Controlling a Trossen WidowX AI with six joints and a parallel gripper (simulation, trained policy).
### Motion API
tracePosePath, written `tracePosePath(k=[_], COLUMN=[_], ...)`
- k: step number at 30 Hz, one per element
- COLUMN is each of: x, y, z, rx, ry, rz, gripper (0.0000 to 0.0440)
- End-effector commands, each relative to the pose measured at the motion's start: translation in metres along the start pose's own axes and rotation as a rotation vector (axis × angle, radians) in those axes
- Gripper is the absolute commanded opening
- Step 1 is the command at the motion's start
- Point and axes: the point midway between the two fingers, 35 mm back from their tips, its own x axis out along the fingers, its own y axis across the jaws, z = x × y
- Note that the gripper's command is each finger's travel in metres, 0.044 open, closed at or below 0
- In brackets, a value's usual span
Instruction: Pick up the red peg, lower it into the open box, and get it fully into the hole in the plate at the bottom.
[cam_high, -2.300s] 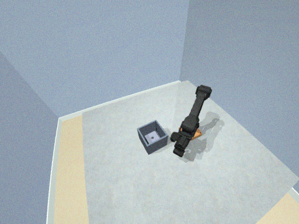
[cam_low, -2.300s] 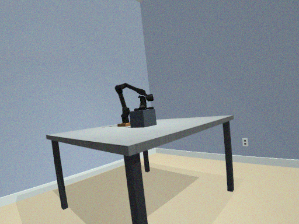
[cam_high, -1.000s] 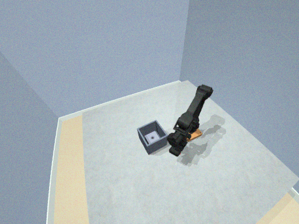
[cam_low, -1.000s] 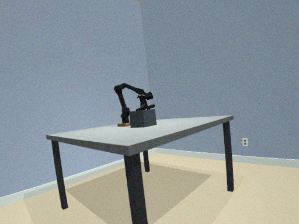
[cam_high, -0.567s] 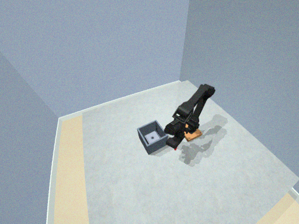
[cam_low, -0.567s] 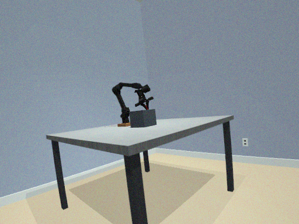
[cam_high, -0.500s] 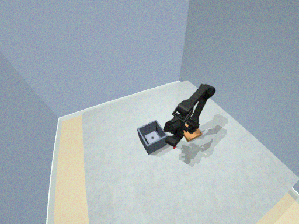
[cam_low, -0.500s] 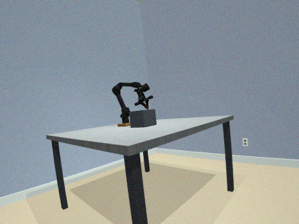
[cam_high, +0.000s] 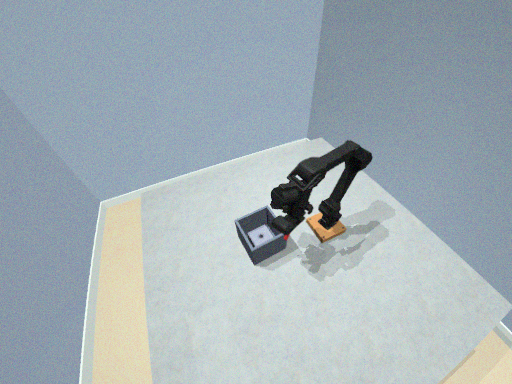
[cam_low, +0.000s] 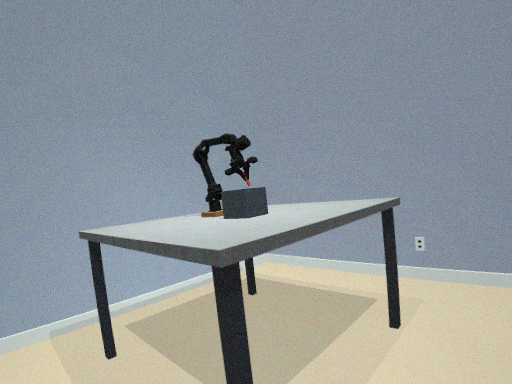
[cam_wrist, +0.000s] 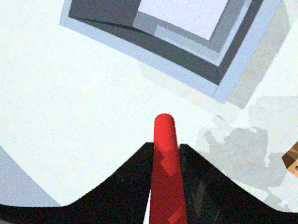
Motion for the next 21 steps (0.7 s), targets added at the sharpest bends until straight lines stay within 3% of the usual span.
tracePosePath(k=[1,21], x=[-0.002,0.006], y=[-0.002,-0.007], z=[0.012,0.069], rx=[0.009,0.062], ry=[-0.021,-0.046], rz=[-0.017,-0.087], gripper=[0.0,0.0])
